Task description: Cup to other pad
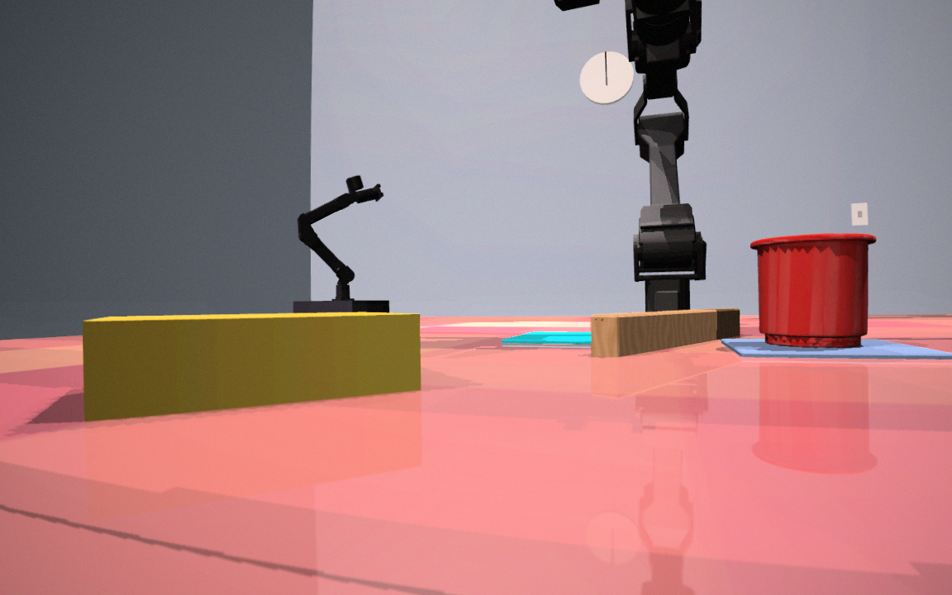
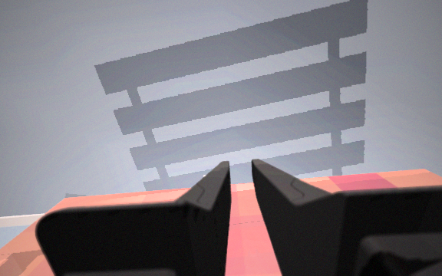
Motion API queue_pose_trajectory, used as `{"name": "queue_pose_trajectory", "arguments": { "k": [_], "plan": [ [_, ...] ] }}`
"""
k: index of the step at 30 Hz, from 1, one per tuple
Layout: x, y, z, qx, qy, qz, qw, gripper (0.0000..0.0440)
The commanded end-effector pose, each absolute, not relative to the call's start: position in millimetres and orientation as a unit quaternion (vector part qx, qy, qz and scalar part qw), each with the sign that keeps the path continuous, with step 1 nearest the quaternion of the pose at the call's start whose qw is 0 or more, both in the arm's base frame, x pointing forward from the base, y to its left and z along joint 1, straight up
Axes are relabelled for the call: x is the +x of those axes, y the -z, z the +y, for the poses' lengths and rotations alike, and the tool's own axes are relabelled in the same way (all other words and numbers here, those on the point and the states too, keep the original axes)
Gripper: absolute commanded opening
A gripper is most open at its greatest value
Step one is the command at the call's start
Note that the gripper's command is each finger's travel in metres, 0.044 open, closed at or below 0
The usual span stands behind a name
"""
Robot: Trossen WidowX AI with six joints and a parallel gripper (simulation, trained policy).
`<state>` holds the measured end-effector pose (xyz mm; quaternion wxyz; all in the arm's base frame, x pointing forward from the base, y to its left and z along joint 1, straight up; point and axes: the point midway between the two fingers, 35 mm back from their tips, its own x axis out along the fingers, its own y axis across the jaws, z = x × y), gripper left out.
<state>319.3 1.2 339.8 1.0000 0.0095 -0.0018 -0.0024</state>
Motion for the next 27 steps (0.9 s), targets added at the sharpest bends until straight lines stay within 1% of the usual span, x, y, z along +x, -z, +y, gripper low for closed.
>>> {"name": "queue_pose_trajectory", "arguments": {
  "k": [1, 5, 7, 27],
  "plan": [
    [324.4, -343.6, 5.2, 0.025, -0.004, 0.014, 1.0, 0.0067],
    [329.1, -345.3, 9.9, 0.042, -0.011, 0.032, 0.999, 0.0128],
    [331.4, -345.9, 12.5, 0.051, -0.015, 0.041, 0.998, 0.0142],
    [352.6, -343.6, 37.2, 0.148, -0.03, 0.155, 0.976, 0.0125]
  ]
}}
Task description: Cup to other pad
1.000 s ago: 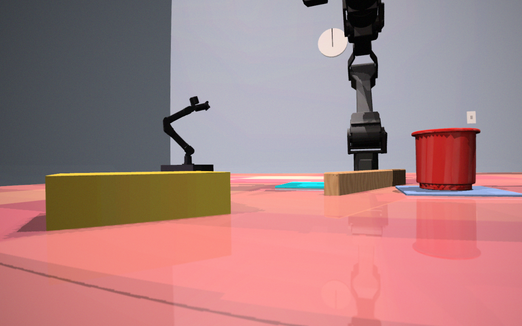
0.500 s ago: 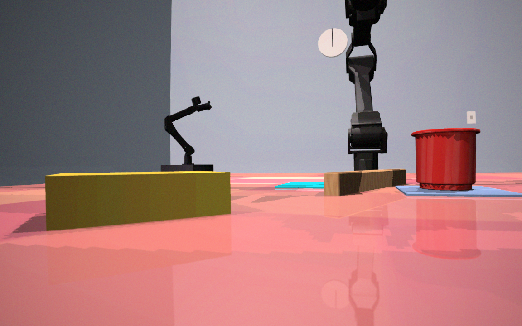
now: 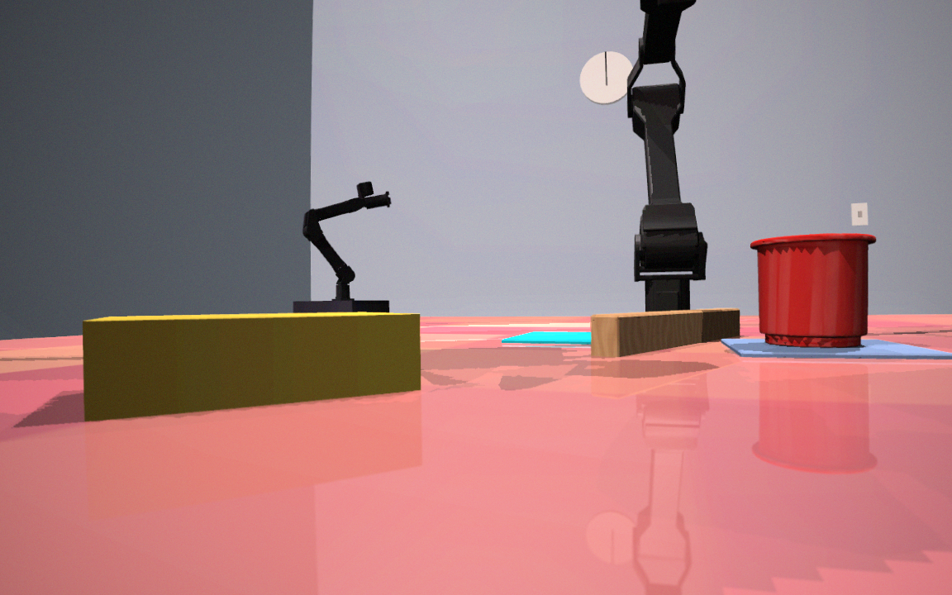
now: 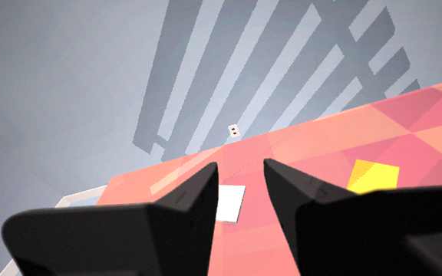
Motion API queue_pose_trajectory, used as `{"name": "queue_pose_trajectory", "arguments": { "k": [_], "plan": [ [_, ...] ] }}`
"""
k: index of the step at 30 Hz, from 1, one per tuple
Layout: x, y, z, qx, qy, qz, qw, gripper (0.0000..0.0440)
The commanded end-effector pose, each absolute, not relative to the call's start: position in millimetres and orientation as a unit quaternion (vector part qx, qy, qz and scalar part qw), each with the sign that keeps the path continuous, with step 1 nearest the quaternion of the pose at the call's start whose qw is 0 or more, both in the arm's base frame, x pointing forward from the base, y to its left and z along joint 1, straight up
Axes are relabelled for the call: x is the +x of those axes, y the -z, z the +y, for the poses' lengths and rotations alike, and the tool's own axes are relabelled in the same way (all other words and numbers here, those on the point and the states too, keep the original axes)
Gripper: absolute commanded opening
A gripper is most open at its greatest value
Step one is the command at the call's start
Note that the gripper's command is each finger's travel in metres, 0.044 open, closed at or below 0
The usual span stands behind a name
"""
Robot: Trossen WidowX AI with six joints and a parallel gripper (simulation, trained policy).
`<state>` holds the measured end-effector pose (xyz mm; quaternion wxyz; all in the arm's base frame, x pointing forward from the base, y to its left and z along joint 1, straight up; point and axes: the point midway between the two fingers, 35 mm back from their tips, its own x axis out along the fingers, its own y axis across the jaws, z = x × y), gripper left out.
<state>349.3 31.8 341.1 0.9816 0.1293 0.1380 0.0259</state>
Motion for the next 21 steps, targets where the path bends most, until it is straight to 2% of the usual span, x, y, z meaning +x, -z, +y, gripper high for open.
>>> {"name": "queue_pose_trajectory", "arguments": {
  "k": [1, 21],
  "plan": [
    [353.4, -343.2, 38.5, 0.153, -0.03, 0.161, 0.975, 0.0125],
    [364.8, -331.3, 64.7, 0.259, -0.003, 0.291, 0.921, 0.014]
  ]
}}
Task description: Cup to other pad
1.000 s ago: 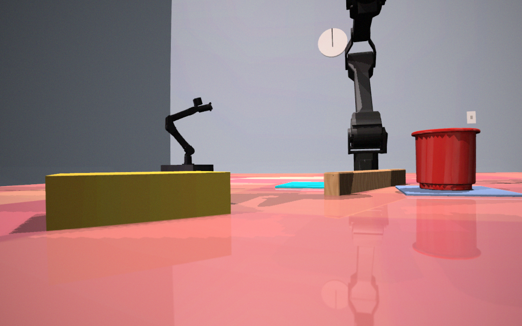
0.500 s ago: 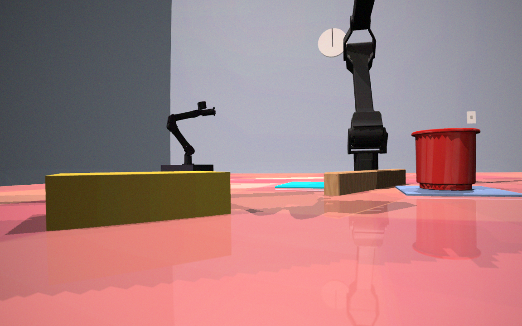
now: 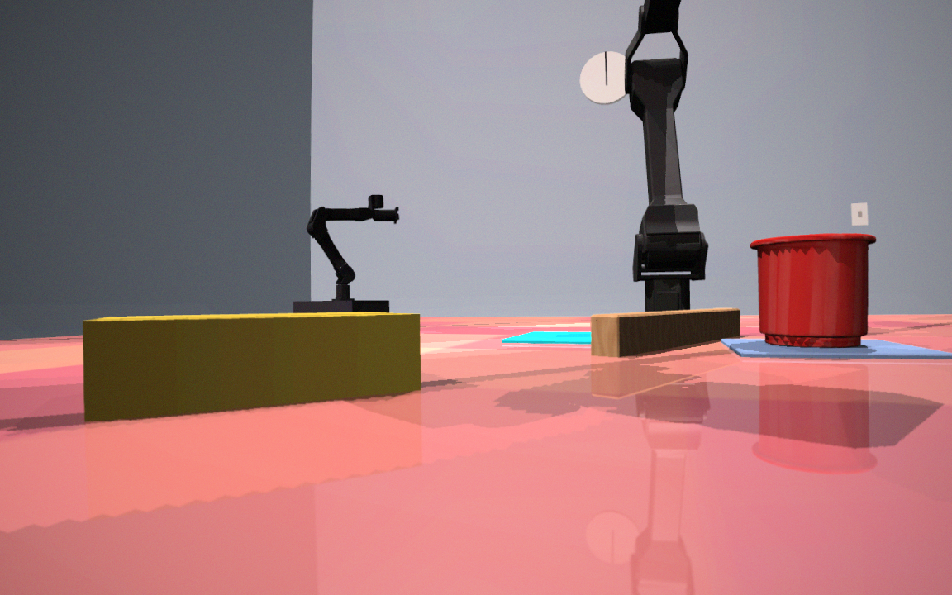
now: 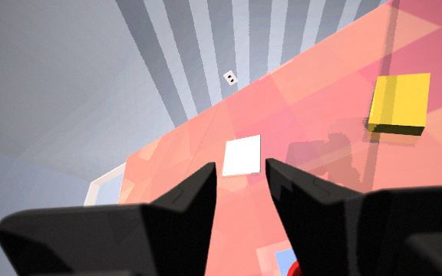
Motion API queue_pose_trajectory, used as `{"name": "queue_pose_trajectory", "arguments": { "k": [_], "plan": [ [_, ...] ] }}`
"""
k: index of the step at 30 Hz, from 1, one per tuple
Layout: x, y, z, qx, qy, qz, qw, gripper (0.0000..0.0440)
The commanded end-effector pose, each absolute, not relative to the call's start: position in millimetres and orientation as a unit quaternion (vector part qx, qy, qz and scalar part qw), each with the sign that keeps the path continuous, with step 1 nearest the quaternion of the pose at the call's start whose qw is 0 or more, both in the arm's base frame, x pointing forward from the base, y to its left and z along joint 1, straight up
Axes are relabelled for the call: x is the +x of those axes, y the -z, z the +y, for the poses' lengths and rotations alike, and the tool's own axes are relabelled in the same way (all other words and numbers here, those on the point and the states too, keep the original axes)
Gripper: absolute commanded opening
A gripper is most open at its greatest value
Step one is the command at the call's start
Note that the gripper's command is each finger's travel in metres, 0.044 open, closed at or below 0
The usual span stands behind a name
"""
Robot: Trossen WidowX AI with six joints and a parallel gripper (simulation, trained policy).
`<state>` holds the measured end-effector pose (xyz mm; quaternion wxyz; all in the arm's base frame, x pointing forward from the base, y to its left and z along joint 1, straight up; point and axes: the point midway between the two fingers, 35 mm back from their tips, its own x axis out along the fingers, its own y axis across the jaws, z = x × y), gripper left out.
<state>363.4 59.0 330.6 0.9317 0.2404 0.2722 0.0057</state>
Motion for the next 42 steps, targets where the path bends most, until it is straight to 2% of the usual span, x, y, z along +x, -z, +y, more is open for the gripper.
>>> {"name": "queue_pose_trajectory", "arguments": {
  "k": [1, 18, 33, 42],
  "plan": [
    [365.1, -330.4, 66.0, 0.264, 0.0, 0.297, 0.917, 0.014],
    [366.1, -307.4, 84.3, 0.335, 0.063, 0.406, 0.848, 0.0138],
    [360.6, -273.9, 88.4, 0.353, 0.144, 0.492, 0.783, 0.0117],
    [354.3, -244.5, 84.5, 0.335, 0.195, 0.54, 0.747, 0.0133]
  ]
}}
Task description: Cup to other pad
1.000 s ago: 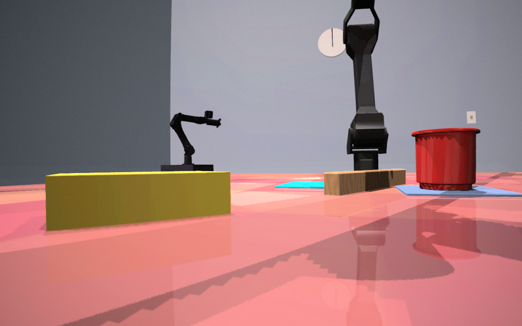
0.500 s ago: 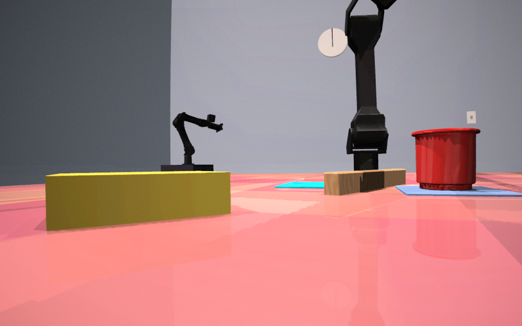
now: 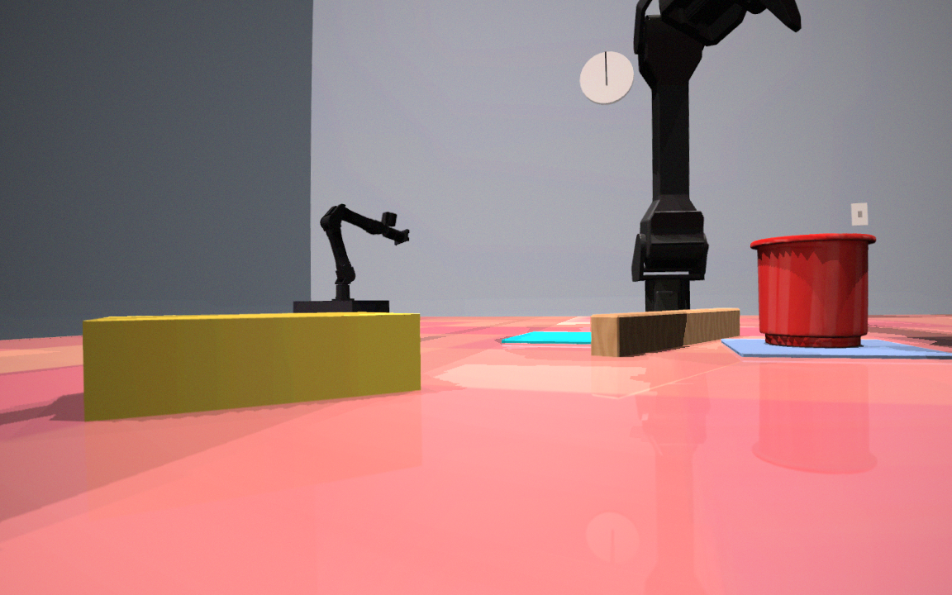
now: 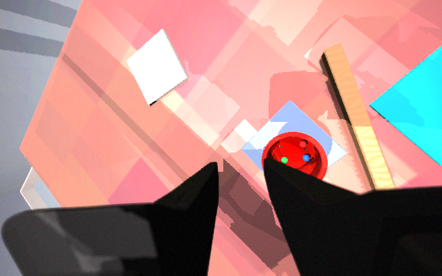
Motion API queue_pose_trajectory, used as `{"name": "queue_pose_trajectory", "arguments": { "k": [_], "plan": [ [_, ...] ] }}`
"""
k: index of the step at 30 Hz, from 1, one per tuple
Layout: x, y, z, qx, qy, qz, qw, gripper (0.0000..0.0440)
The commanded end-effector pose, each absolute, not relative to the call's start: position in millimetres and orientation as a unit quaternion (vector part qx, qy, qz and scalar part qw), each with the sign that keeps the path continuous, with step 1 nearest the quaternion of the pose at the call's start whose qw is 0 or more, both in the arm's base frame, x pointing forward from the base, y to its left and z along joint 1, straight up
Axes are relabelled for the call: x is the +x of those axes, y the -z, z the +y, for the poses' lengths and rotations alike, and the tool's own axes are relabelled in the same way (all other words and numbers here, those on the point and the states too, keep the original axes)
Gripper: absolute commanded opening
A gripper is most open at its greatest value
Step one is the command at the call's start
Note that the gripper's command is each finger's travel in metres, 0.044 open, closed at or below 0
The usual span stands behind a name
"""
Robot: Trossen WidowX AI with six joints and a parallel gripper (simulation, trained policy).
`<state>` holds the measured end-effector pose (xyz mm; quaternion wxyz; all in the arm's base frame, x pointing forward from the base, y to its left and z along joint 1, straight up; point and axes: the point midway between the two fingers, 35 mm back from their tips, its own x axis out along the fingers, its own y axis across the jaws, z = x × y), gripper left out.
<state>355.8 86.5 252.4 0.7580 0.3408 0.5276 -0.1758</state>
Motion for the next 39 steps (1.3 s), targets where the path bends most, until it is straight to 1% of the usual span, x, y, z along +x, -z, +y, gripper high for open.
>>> {"name": "queue_pose_trajectory", "arguments": {
  "k": [1, 19, 39],
  "plan": [
    [353.3, -241.1, 84.0, 0.332, 0.201, 0.546, 0.742, 0.0134],
    [330.7, -186.7, 74.0, 0.274, 0.289, 0.631, 0.666, 0.0151],
    [318.8, -125.5, 69.5, 0.235, 0.348, 0.662, 0.621, 0.018]
  ]
}}
